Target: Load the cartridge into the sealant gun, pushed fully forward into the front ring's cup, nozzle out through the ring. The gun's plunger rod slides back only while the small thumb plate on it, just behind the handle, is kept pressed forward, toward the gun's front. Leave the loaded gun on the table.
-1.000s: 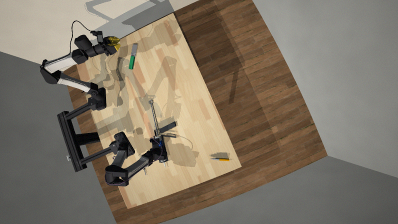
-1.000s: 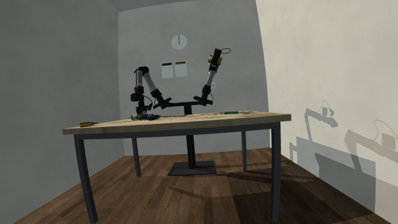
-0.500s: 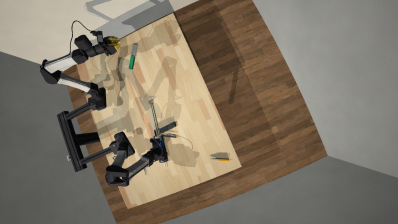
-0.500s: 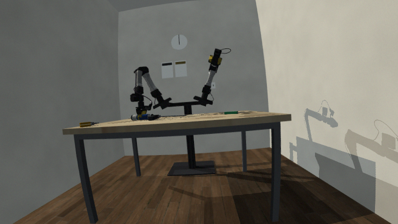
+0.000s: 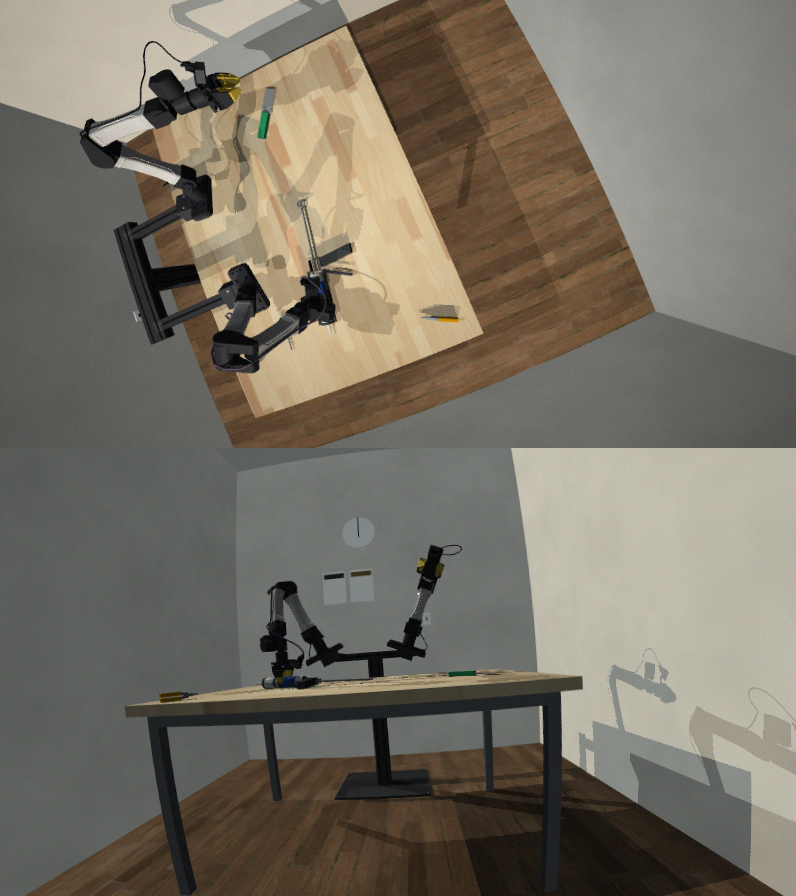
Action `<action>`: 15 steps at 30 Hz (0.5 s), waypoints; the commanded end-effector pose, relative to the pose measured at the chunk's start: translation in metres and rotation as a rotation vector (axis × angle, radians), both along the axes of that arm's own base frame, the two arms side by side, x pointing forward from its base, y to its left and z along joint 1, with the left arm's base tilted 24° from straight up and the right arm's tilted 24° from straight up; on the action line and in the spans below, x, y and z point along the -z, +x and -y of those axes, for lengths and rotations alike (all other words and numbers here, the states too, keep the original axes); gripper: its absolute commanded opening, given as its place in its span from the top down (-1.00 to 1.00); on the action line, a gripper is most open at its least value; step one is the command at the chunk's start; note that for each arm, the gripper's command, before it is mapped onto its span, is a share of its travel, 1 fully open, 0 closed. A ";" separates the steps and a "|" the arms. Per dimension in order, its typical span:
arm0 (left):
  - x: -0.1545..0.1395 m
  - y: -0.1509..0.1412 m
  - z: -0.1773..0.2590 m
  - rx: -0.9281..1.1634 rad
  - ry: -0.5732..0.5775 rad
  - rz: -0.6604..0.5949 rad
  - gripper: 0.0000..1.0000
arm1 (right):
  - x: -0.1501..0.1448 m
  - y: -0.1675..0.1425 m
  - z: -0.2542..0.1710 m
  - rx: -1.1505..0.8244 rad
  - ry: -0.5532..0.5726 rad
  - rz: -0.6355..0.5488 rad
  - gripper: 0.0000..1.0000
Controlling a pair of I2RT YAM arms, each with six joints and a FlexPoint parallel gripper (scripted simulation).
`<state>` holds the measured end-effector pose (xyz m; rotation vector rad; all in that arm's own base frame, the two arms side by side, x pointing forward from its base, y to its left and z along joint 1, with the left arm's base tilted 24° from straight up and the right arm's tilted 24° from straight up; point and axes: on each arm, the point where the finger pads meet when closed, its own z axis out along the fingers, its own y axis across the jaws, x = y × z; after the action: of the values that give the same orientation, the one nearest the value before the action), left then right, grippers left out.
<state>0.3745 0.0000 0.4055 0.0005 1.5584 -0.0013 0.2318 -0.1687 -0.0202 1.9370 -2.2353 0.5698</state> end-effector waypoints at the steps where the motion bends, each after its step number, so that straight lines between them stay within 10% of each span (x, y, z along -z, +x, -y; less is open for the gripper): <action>1: -0.021 0.000 0.006 0.013 -0.002 0.049 -0.06 | -0.002 0.008 0.006 -0.001 -0.010 0.017 1.00; 15: -0.021 0.000 0.006 0.013 -0.002 0.049 -0.06 | -0.001 0.006 0.009 0.005 -0.020 0.008 1.00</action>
<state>0.3745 0.0000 0.4055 0.0005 1.5584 -0.0013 0.2317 -0.1687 -0.0202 1.9393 -2.2367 0.5667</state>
